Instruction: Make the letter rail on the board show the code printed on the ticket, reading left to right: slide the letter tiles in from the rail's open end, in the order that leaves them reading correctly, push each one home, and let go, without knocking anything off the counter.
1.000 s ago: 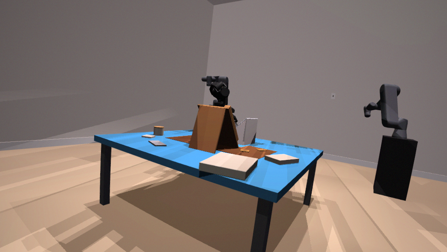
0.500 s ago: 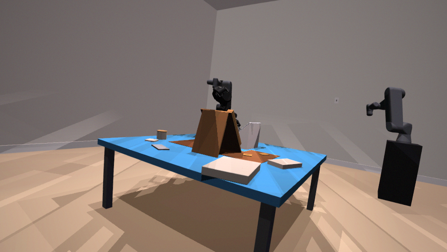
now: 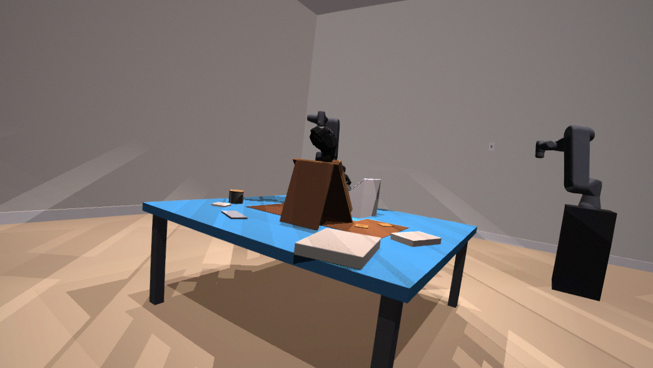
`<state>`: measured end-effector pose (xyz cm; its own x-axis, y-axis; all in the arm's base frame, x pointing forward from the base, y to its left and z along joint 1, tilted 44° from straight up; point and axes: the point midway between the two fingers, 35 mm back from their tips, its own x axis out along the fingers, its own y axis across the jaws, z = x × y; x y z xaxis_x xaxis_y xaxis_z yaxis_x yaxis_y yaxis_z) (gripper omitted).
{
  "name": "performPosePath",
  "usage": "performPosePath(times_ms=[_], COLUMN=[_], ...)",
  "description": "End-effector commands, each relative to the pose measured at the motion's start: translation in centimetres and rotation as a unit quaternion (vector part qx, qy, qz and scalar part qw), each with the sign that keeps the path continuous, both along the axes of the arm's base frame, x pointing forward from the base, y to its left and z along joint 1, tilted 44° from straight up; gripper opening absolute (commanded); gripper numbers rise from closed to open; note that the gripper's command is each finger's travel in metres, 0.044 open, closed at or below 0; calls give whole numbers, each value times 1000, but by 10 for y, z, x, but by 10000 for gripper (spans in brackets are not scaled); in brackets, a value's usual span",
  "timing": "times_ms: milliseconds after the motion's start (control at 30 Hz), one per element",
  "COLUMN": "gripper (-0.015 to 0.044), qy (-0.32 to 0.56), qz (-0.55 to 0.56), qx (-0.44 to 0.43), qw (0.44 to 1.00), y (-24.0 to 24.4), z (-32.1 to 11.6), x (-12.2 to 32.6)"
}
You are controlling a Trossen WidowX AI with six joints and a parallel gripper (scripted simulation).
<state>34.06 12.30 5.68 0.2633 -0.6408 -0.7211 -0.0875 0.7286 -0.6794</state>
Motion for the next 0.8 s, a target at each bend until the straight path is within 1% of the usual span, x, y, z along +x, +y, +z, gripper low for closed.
performPosePath(times_ms=[0,767], gripper=[0,0], qy=[-3,-3], qz=[2,2], qx=[-1,-1], qw=[1000,1000], y=[1,7], z=[1,-6], x=[1,-2])
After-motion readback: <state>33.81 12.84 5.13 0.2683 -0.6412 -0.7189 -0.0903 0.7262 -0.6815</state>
